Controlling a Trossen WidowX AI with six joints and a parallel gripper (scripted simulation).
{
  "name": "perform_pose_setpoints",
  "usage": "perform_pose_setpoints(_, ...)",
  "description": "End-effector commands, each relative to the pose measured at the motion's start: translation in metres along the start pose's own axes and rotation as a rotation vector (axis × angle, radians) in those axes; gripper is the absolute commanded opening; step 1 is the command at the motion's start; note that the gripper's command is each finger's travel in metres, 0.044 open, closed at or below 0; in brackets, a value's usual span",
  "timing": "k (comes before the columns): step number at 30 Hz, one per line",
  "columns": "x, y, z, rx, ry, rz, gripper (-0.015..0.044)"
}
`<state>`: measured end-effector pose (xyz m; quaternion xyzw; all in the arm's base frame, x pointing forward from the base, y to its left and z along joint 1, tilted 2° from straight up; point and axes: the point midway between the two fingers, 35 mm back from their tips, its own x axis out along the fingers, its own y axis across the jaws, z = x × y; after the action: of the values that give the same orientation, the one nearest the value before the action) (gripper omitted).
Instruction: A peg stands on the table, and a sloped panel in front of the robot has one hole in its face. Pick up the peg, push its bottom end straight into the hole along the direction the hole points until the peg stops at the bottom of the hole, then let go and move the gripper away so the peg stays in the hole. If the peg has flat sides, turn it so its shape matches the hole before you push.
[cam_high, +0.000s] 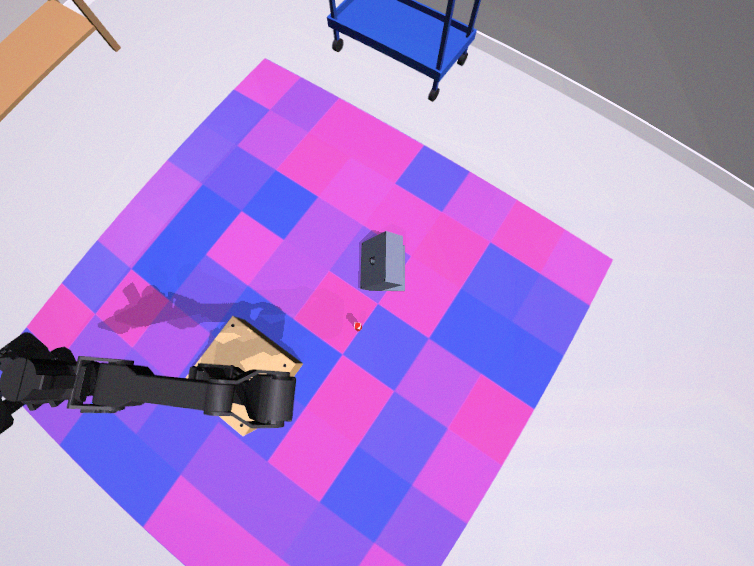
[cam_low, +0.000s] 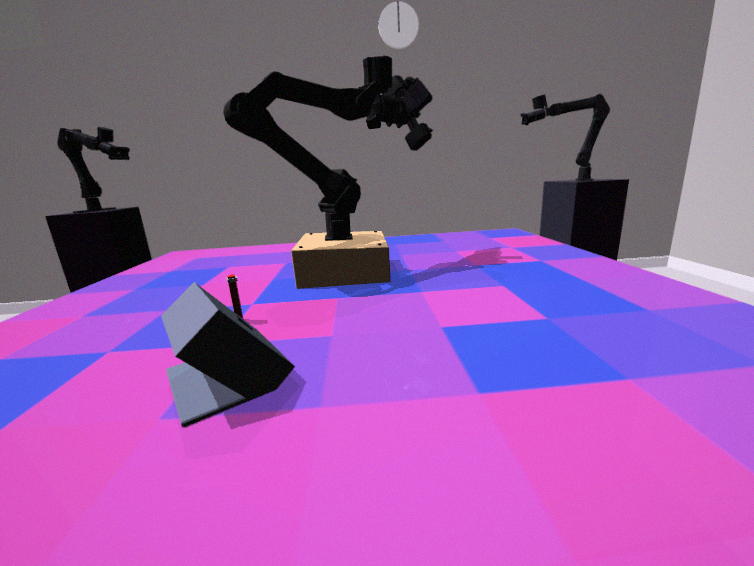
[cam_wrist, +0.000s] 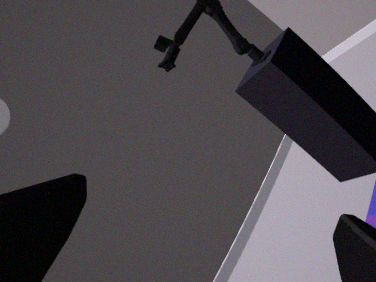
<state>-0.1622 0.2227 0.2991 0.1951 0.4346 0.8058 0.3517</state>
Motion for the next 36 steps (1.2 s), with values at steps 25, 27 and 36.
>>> perform_pose_setpoints(25,-0.007,-0.083,0.076,-0.179,-0.163,-0.386,0.044)
perform_pose_setpoints(27,-0.01,-0.089,0.081,-0.189,-0.171,-0.415,0.044)
perform_pose_setpoints(36,-0.024,-0.116,0.104,-0.227,-0.202,-0.544,0.044)
